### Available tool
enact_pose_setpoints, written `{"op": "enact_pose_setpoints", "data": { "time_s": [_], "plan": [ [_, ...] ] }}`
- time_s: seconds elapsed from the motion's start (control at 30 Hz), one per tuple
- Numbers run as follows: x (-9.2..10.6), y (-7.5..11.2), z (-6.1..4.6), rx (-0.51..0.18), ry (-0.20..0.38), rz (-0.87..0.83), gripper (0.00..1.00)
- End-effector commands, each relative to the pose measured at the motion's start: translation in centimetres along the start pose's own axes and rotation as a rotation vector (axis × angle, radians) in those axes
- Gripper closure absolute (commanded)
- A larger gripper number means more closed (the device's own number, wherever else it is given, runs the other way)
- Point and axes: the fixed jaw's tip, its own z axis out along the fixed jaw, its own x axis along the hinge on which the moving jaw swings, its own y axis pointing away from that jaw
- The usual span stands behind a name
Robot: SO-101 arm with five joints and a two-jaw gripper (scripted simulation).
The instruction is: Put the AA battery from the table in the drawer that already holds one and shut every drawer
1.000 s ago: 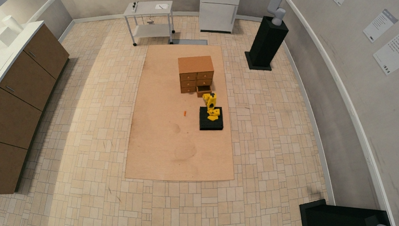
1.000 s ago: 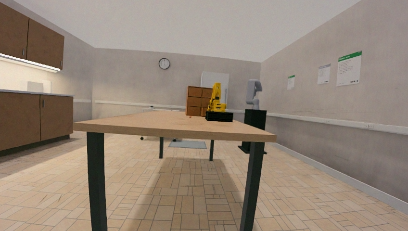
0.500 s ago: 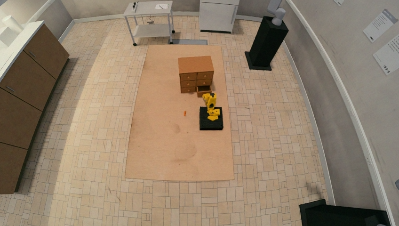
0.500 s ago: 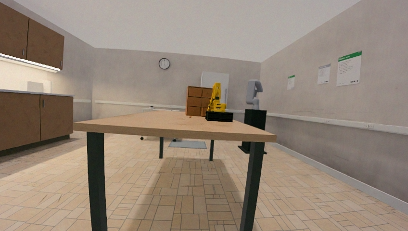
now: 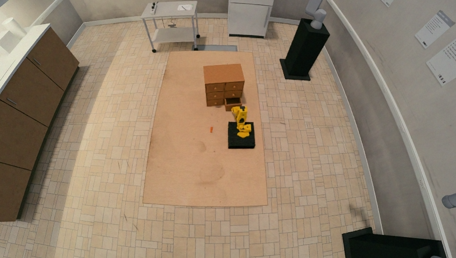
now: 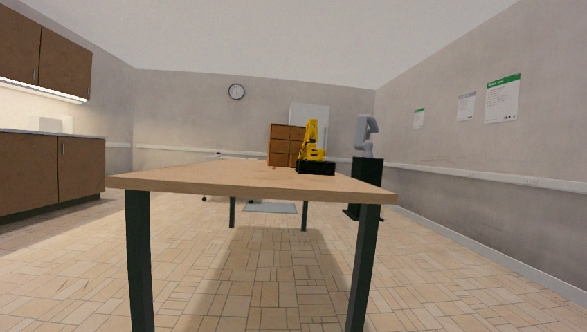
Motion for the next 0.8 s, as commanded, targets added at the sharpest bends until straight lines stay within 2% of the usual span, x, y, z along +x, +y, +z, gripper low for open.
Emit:
{"op": "enact_pose_setpoints", "data": {
  "time_s": [0.0,0.33,0.77],
  "plan": [
    [0.15,-0.18,0.11,0.006,0.003,-0.005,0.79],
    [0.15,-0.18,0.11,0.006,0.003,-0.005,0.79],
    [0.15,-0.18,0.11,0.006,0.003,-0.005,0.88]
  ]
}}
